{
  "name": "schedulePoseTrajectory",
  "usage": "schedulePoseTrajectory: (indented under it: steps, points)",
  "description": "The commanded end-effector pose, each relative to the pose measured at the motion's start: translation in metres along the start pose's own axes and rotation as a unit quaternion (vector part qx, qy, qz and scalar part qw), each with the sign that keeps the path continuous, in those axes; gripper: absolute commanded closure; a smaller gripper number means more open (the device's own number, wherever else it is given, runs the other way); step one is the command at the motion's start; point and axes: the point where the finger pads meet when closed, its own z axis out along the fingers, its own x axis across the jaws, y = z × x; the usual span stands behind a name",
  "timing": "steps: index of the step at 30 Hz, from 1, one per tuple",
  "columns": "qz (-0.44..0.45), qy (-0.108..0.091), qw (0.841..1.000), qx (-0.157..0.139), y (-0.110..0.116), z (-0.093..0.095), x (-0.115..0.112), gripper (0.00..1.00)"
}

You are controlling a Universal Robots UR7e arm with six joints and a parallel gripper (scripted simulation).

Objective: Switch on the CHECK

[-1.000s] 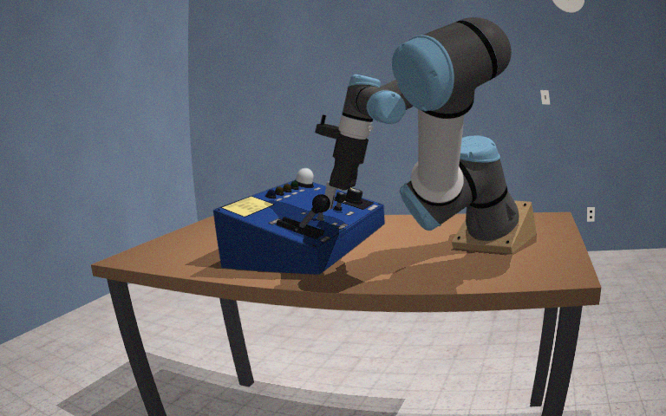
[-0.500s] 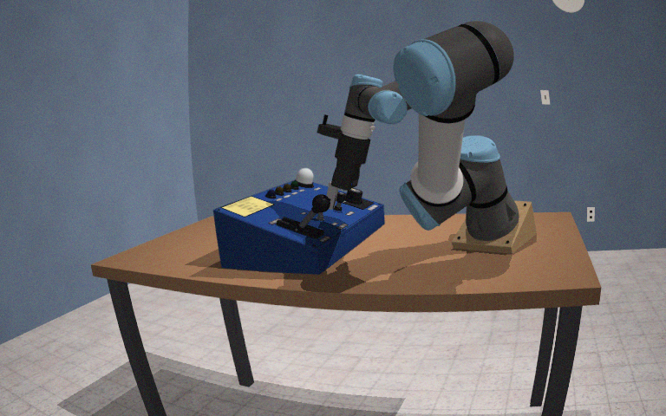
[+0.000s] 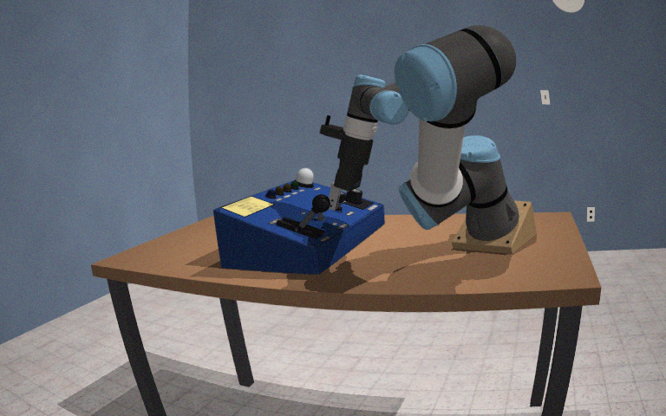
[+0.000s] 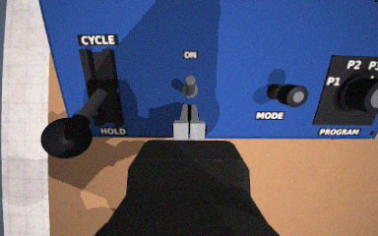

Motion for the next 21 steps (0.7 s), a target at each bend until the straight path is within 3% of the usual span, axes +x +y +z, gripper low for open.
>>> schedulePoseTrajectory:
  steps: [1,13,21]
  points:
    - [-0.001,0.002,1.000,0.002,-0.002,-0.006,0.001,1.00]
    - [-0.001,0.002,1.000,0.002,-0.002,-0.026,0.001,1.00]
    - [-0.001,0.002,1.000,0.001,-0.001,-0.053,0.001,1.00]
